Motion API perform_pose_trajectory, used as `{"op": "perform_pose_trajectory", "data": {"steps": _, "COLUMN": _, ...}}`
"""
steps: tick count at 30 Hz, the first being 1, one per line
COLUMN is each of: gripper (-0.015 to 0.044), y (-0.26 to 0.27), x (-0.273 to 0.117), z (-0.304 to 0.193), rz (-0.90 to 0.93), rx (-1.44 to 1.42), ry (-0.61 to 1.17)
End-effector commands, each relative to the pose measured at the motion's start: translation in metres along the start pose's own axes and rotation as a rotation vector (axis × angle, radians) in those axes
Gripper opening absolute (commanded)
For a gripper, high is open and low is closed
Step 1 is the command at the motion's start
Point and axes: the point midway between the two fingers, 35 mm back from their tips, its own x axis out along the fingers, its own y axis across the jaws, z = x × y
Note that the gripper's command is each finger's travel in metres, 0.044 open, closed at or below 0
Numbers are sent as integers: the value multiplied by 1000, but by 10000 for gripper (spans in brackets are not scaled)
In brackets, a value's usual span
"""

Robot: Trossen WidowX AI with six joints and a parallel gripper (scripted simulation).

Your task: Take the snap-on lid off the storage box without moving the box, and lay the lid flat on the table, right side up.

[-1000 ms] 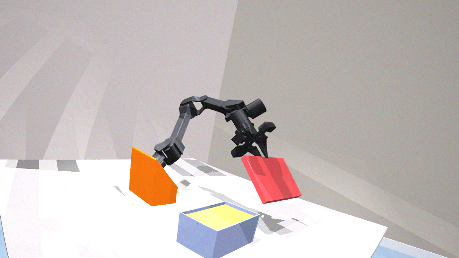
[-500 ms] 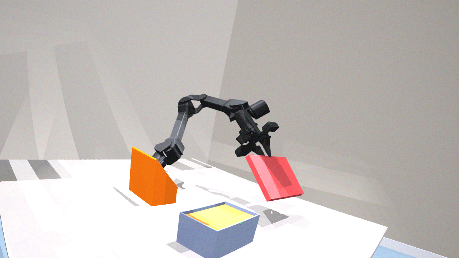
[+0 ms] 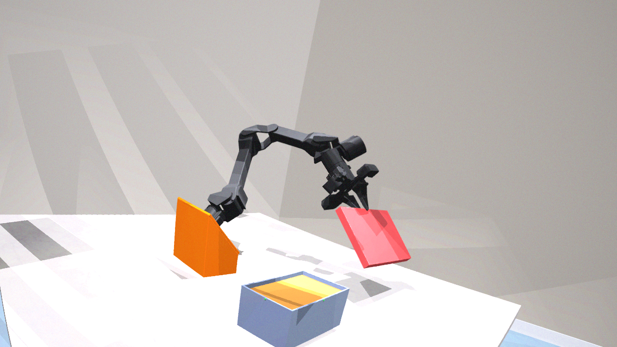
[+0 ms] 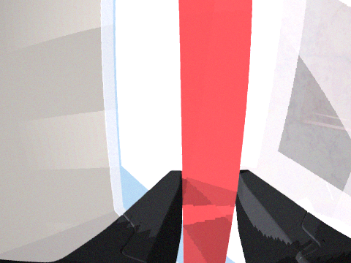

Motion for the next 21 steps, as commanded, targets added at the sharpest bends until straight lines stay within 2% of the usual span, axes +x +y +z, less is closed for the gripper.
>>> {"op": "perform_pose_trajectory", "data": {"steps": 1, "gripper": 0, "y": 4, "x": -3, "z": -8, "rz": 17, "rx": 2, "ry": -2}}
{"op": "perform_pose_trajectory", "data": {"steps": 21, "gripper": 0, "y": -10, "x": 7, "z": -10, "rz": 18, "rx": 2, "ry": -1}}
